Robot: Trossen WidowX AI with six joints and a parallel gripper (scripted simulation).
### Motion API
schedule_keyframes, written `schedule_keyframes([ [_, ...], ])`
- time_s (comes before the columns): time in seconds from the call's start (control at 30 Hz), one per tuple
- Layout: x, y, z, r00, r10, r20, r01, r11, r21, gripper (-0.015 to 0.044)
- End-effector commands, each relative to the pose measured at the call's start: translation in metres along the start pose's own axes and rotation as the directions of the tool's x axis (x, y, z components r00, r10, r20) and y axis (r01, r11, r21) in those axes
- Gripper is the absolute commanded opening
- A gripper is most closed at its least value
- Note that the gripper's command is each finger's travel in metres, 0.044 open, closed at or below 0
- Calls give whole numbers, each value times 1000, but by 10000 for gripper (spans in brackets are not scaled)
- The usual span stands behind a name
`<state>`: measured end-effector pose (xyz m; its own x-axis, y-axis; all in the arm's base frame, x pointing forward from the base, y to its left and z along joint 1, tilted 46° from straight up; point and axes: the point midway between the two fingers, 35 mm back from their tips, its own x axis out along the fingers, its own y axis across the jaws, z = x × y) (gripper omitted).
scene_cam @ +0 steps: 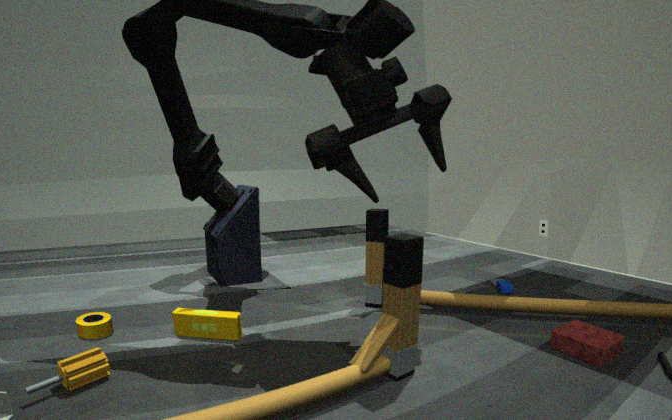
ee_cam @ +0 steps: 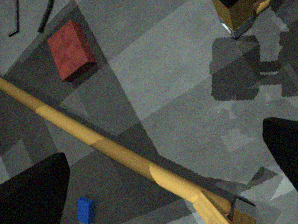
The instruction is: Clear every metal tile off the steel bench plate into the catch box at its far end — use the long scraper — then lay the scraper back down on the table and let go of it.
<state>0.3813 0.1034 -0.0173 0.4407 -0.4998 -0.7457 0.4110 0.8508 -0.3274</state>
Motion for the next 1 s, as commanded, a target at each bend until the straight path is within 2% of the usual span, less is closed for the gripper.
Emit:
schedule_keyframes([
  [0.0, 1, -4, 9, 1000, 0, 28, 2, 998, -70, 440],
  [0.97, 5, -39, 65, 981, -31, 189, 123, 856, -502, 440],
])
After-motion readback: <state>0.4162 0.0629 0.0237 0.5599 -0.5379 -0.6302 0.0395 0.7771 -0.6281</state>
